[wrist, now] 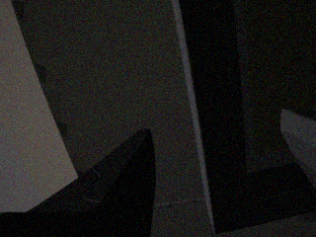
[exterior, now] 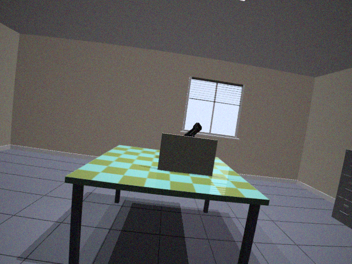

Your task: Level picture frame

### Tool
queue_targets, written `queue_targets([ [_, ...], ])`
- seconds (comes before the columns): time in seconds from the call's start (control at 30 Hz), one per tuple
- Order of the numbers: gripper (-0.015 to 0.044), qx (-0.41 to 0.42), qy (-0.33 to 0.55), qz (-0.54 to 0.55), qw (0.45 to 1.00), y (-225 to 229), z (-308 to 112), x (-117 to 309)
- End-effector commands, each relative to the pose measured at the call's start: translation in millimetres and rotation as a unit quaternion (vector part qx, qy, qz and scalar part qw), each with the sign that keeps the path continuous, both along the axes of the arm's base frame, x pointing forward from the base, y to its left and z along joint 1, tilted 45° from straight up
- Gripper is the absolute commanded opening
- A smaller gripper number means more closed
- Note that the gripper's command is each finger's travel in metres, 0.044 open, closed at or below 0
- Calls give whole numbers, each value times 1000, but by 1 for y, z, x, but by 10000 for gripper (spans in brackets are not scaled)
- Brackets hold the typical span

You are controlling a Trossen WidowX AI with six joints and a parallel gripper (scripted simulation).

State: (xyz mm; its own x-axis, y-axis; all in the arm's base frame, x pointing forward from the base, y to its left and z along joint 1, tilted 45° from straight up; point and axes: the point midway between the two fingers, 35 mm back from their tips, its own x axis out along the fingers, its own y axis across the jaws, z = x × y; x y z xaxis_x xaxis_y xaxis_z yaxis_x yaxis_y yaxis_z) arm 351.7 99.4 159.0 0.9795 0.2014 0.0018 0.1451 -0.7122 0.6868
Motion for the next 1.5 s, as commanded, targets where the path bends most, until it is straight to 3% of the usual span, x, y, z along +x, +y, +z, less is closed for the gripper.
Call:
queue_targets([
  [0.0, 260, 22, 7, -2, 1000, -7, -3, -38],
  [0.13, 260, 41, 11, -3, 999, -14, -9, -70],
  [0.33, 260, 38, 11, -1, 999, -16, -5, -61],
  [0.57, 260, 77, 19, -2, 997, -67, 29, -52],
  [0.8, 260, 113, 28, -3, 993, -110, 61, -73],
  [1.47, 260, 114, 28, -3, 993, -111, 62, -73],
])
